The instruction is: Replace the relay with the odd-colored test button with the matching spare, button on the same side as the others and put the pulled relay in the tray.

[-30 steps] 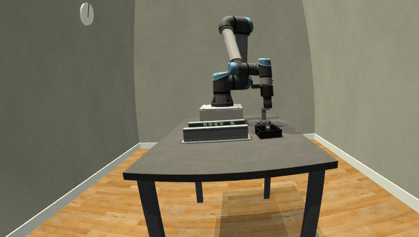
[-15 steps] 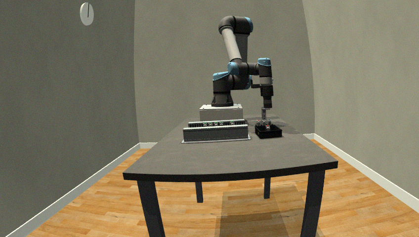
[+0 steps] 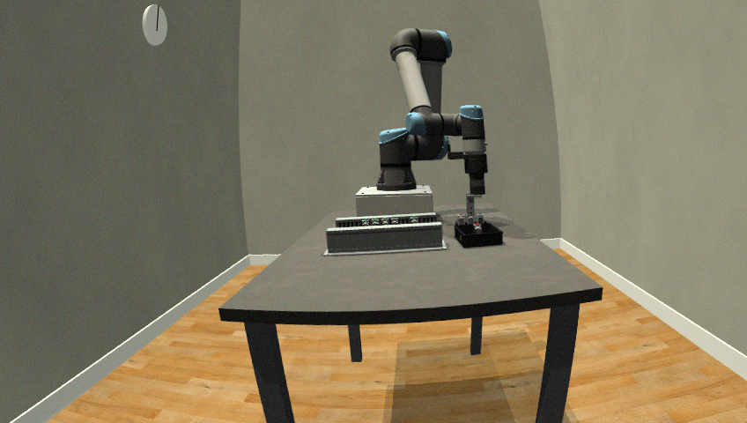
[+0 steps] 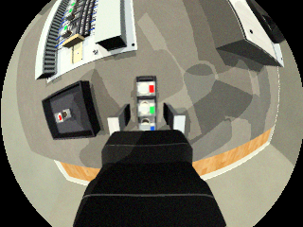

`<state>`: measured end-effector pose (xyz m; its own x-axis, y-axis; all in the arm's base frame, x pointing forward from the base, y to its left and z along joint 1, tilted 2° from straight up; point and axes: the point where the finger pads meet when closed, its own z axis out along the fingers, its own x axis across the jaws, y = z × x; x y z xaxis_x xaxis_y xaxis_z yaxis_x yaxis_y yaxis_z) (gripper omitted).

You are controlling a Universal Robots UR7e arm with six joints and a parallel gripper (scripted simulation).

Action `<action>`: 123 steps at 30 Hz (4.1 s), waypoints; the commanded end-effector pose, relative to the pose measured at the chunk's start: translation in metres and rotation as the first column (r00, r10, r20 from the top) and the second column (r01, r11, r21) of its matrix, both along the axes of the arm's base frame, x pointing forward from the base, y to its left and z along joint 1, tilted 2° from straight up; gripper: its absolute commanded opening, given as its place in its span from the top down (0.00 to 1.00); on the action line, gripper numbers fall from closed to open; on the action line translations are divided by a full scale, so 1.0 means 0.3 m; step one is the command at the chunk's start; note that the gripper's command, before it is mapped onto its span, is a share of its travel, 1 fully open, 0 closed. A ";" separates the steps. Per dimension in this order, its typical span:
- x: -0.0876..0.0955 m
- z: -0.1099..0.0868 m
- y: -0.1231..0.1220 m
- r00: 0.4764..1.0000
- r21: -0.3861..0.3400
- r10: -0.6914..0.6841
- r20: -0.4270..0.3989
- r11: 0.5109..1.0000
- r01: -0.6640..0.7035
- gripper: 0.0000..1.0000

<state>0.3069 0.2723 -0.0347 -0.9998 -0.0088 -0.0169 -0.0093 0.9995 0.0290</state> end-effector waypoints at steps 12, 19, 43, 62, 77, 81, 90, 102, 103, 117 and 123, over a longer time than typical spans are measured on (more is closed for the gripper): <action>0.002 -0.022 0.001 1.000 0.001 0.000 0.001 1.000 0.000 0.00; 0.002 -0.033 0.002 1.000 0.001 0.000 0.001 1.000 0.000 0.00; 0.002 -0.059 0.002 1.000 0.001 0.000 0.001 1.000 0.000 0.00; 0.003 -0.098 0.004 1.000 0.001 0.000 0.001 1.000 0.000 1.00; 0.003 -0.098 0.004 1.000 0.001 0.000 0.001 1.000 0.000 1.00; 0.003 -0.098 0.004 1.000 0.001 0.000 0.001 1.000 0.000 1.00; 0.003 -0.098 0.004 1.000 0.001 0.000 0.001 1.000 0.000 1.00; 0.003 -0.098 0.004 1.000 0.001 0.000 0.001 1.000 0.000 1.00; 0.003 -0.098 0.004 1.000 0.001 0.000 0.001 1.000 0.000 1.00; 0.003 -0.098 0.004 1.000 0.001 0.000 0.001 1.000 0.000 1.00; 0.003 -0.098 0.004 1.000 0.001 0.000 0.001 1.000 0.000 1.00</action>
<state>0.3074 0.2732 -0.0645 -0.9998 -0.0088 -0.0167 -0.0093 0.9995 0.0289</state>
